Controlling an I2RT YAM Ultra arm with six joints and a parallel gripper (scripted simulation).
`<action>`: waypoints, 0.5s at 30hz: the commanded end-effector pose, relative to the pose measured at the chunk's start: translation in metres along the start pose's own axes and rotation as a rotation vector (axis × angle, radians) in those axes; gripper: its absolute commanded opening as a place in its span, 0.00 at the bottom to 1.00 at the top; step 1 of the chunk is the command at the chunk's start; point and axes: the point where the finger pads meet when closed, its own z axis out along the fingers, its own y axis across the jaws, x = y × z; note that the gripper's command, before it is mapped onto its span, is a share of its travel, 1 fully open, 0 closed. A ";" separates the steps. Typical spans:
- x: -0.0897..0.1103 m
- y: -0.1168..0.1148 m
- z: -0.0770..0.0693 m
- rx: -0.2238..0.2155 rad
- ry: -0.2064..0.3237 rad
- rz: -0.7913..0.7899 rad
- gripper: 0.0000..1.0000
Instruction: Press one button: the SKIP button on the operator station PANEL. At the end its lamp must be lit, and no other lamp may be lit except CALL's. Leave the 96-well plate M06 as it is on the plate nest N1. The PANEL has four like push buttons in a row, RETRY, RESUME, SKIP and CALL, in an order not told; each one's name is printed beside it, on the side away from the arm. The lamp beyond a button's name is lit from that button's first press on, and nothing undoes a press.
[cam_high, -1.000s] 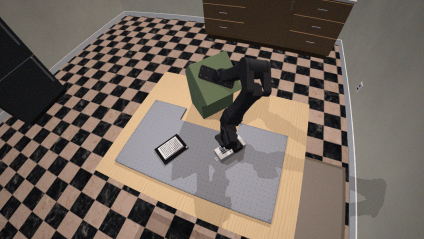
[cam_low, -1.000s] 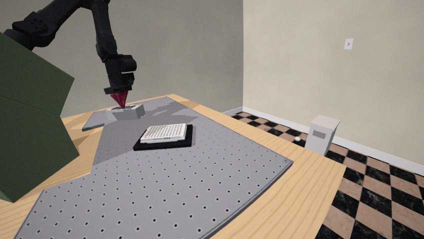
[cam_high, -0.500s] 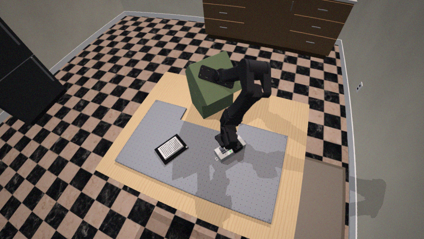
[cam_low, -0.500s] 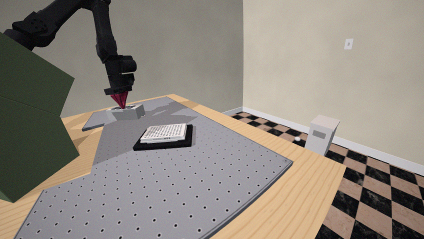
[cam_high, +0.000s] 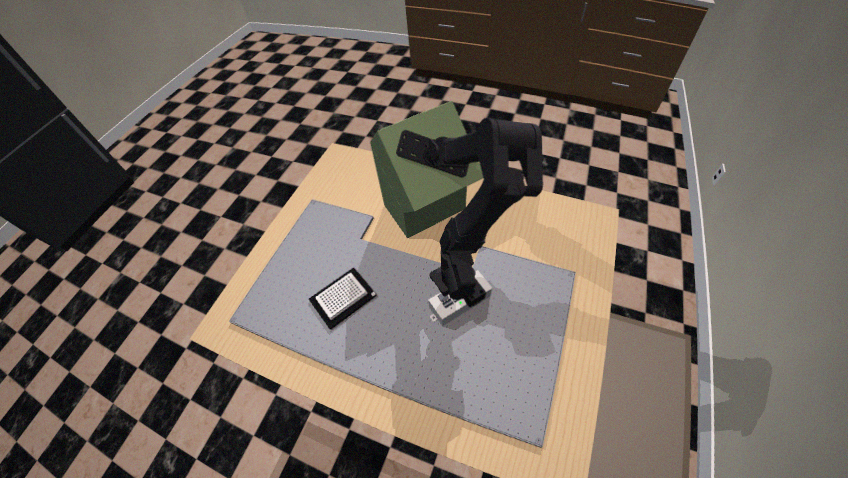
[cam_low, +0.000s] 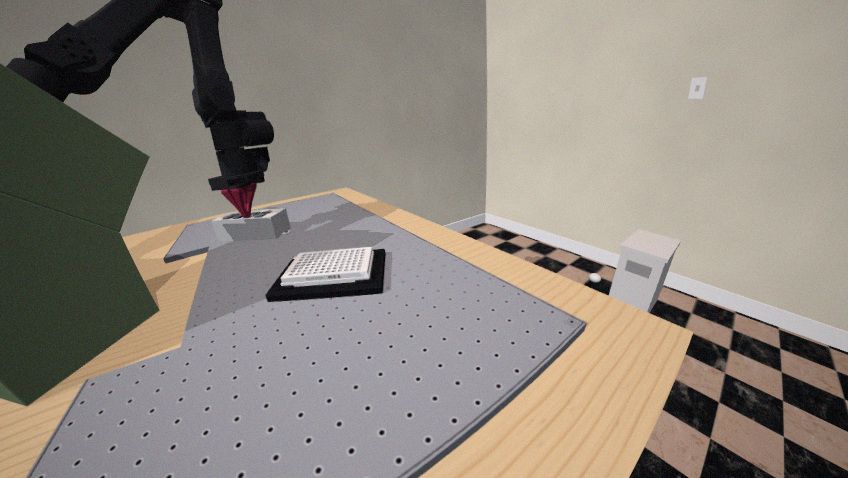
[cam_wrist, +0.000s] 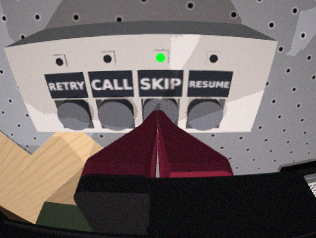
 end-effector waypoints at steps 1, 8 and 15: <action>-0.014 -0.004 0.009 0.012 -0.027 -0.012 0.00; -0.014 -0.004 0.010 0.012 -0.027 -0.012 0.00; -0.014 -0.004 0.010 0.012 -0.027 -0.012 0.00</action>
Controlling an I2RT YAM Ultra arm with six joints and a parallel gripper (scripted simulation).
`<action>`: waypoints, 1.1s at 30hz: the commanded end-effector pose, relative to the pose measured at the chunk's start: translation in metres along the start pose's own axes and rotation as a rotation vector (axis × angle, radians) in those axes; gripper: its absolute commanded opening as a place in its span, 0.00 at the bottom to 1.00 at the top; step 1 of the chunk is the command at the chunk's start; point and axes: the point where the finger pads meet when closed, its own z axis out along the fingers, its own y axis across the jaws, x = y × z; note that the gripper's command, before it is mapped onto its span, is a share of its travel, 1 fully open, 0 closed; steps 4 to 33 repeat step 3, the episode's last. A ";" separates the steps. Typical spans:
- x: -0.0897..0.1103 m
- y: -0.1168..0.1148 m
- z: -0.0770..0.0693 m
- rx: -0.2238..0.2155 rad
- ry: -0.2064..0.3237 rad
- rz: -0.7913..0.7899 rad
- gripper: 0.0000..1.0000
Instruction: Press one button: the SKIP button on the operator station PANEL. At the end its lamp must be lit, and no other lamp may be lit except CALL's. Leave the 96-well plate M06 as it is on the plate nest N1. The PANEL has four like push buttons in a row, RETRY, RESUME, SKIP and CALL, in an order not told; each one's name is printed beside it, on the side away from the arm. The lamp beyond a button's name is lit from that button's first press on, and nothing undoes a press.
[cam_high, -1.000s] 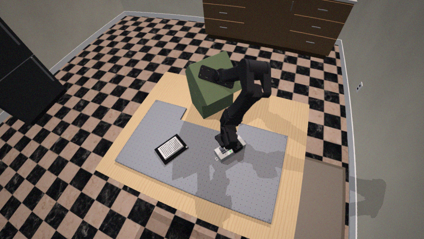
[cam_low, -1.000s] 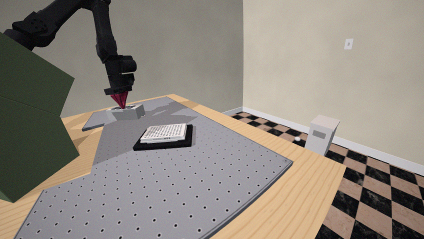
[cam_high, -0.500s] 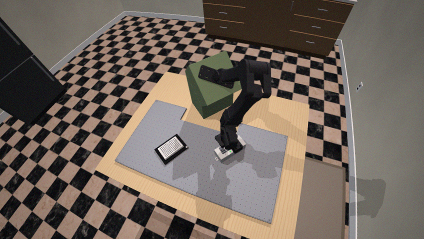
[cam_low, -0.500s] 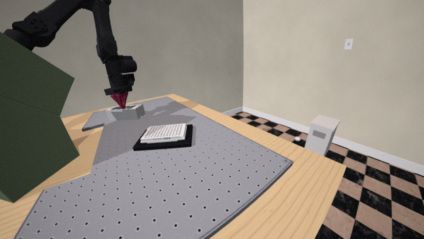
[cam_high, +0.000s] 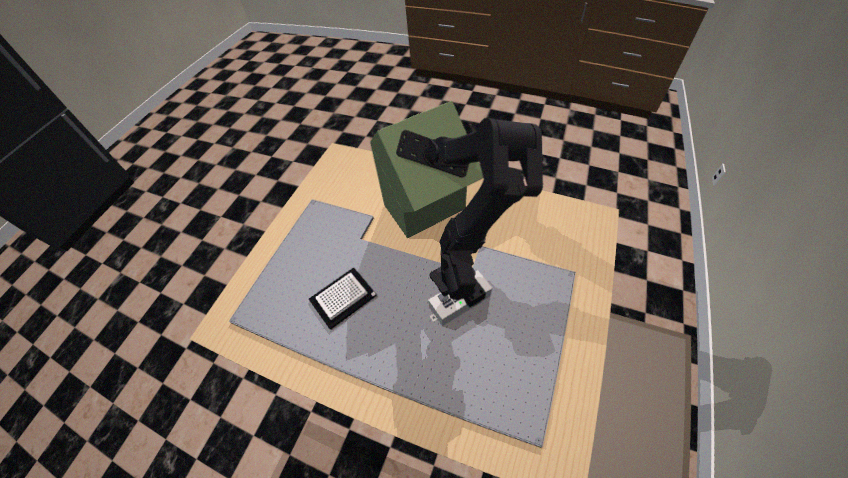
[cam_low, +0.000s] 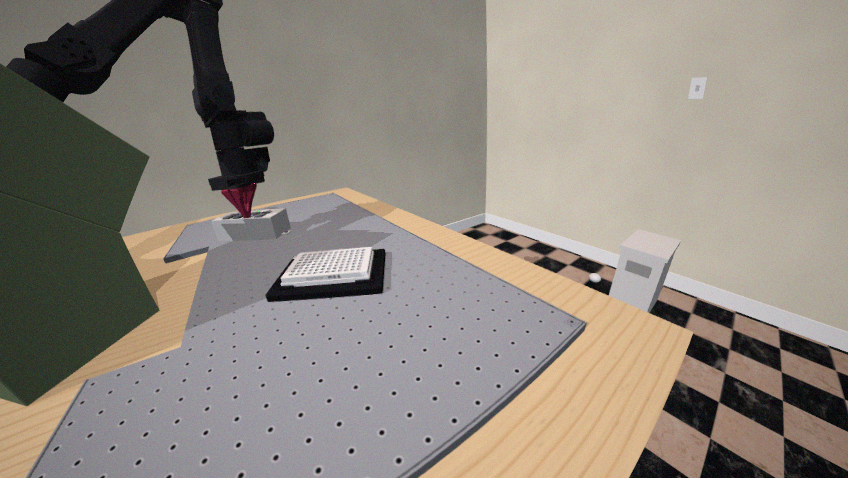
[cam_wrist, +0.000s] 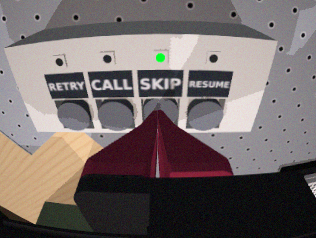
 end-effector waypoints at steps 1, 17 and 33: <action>-0.014 -0.004 0.010 0.013 -0.027 -0.015 0.00; -0.014 -0.004 0.010 0.013 -0.027 -0.015 0.00; -0.014 -0.004 0.010 0.013 -0.027 -0.015 0.00</action>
